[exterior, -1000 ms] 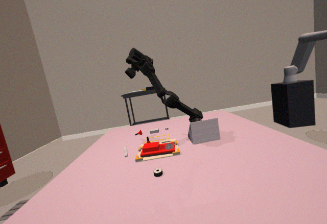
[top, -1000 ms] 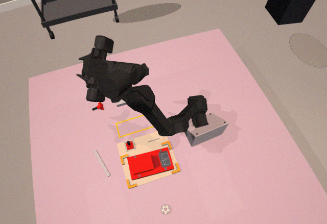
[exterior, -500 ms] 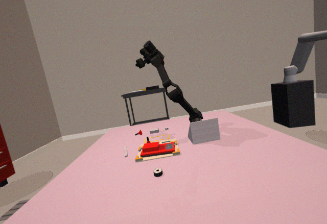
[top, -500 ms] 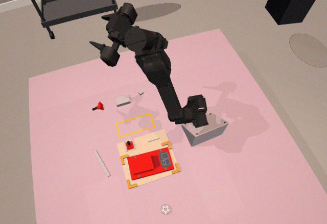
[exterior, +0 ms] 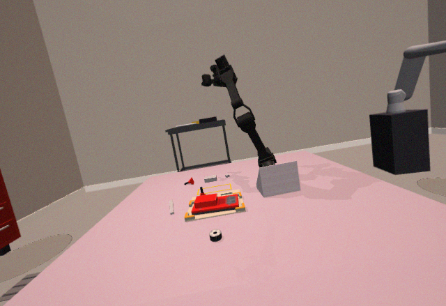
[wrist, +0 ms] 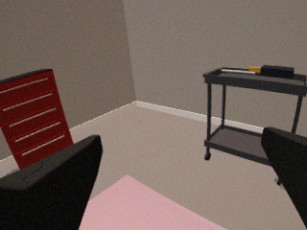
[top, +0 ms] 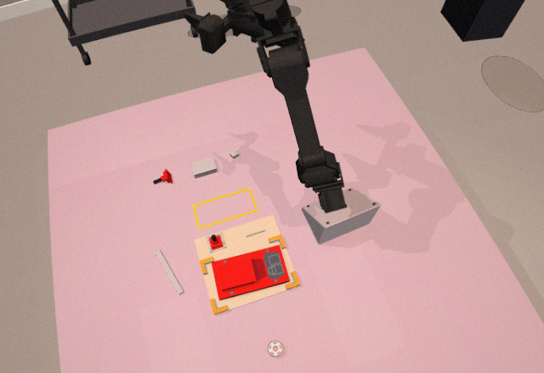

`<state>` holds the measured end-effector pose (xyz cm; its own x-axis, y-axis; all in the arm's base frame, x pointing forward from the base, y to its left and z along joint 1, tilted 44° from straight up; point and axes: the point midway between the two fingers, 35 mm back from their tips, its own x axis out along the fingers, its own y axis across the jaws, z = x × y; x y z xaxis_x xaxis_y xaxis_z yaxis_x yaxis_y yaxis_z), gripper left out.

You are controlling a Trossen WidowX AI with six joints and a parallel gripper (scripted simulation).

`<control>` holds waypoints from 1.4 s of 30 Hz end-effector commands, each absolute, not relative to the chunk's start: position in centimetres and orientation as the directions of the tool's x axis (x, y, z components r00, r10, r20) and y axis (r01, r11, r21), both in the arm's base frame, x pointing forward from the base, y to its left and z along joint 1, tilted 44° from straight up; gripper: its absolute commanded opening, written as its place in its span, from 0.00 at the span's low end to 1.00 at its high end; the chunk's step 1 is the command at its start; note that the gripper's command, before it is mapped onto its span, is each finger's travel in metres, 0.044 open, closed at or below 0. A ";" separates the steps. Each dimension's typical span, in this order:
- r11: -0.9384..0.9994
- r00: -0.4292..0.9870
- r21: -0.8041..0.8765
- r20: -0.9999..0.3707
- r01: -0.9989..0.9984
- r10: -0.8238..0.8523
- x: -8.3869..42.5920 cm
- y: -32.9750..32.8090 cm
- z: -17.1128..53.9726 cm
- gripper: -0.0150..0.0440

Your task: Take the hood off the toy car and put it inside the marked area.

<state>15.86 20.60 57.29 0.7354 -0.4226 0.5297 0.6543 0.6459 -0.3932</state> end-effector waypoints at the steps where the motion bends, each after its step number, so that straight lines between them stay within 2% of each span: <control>1: 0.725 0.711 -0.241 0.536 0.646 -0.455 12.9 16.9 59.0 1.00; 10: 0.833 0.707 0.080 0.488 0.547 -0.512 8.4 8.1 61.2 1.00; 18: 0.834 0.762 0.323 0.351 0.448 -0.545 8.9 -1.3 60.8 1.00; 24: 0.826 0.843 0.445 0.237 0.347 -0.482 11.7 -5.5 58.9 1.00; 31: 0.748 0.893 0.573 0.059 0.336 -0.447 16.5 -10.5 55.4 1.00; 42: 0.657 0.922 0.647 -0.262 0.387 -0.285 26.6 -12.7 46.9 1.00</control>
